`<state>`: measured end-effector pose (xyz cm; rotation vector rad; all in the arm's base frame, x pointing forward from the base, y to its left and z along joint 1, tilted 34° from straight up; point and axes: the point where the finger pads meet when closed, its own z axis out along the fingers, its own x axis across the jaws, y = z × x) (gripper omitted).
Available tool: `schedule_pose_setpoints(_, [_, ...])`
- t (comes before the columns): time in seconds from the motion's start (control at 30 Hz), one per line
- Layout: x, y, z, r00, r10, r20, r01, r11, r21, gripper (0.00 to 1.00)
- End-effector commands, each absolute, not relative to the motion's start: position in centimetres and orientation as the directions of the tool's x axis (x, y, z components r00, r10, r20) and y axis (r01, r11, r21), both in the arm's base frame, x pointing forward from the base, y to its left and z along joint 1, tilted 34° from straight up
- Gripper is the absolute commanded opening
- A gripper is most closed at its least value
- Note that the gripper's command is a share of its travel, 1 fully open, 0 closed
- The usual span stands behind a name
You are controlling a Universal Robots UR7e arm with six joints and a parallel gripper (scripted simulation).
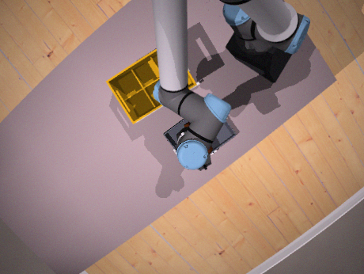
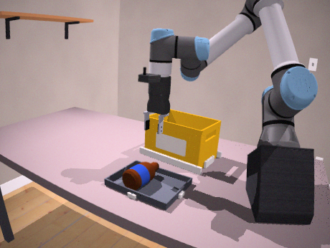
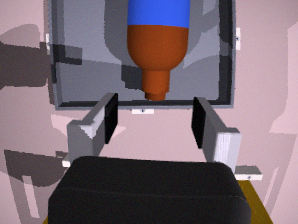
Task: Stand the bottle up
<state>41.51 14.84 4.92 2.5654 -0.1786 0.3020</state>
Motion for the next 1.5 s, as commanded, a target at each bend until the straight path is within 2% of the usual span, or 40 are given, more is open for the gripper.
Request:
schedule_pose_setpoints(0.0, [41.48, 14.84, 4.96, 0.966, -0.064, 0.251, -0.188, -0.843, 0.505, 0.0])
schedule_pose_setpoints(1.4, [41.48, 14.84, 4.96, 0.966, -0.064, 0.251, -0.188, -0.843, 0.505, 0.0])
schedule_pose_setpoints(1.43, [41.48, 14.84, 4.96, 0.966, -0.064, 0.251, -0.188, -0.843, 0.505, 1.0])
schedule_pose_setpoints(1.47, [41.48, 14.84, 4.96, 0.966, -0.064, 0.251, -0.188, -0.843, 0.505, 1.0])
